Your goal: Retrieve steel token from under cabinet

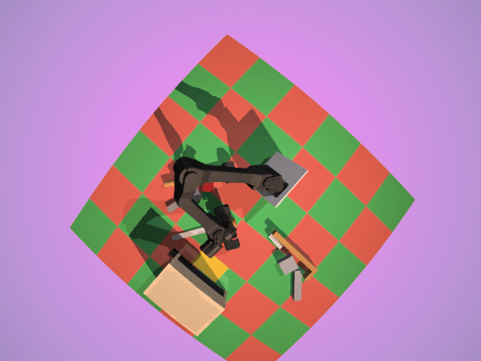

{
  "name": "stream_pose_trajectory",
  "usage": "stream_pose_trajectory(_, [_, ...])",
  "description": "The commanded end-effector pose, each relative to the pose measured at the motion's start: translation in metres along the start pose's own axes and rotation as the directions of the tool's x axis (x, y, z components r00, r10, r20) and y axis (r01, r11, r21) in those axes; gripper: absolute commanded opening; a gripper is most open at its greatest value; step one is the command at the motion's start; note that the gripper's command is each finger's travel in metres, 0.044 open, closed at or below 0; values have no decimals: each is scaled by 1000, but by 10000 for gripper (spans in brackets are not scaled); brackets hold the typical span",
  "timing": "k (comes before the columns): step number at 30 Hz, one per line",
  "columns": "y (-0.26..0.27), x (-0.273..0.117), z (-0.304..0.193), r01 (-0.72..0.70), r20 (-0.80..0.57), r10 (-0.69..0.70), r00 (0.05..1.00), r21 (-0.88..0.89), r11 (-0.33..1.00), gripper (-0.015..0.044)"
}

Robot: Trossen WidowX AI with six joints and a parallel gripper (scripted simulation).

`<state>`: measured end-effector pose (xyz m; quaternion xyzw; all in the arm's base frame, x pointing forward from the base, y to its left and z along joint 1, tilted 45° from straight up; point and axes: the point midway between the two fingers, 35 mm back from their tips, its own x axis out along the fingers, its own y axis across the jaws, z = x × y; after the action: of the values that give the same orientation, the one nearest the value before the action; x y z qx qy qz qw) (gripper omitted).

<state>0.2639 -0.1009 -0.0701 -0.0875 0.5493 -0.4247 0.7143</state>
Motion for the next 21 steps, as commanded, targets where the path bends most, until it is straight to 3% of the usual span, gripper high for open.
stream_pose_trajectory(1, [-5,-2,3,-2,7,2,1000,1,1000,0])
stream_pose_trajectory(21, [-25,-2,6,-1,7,1,1000,0,1000,0])
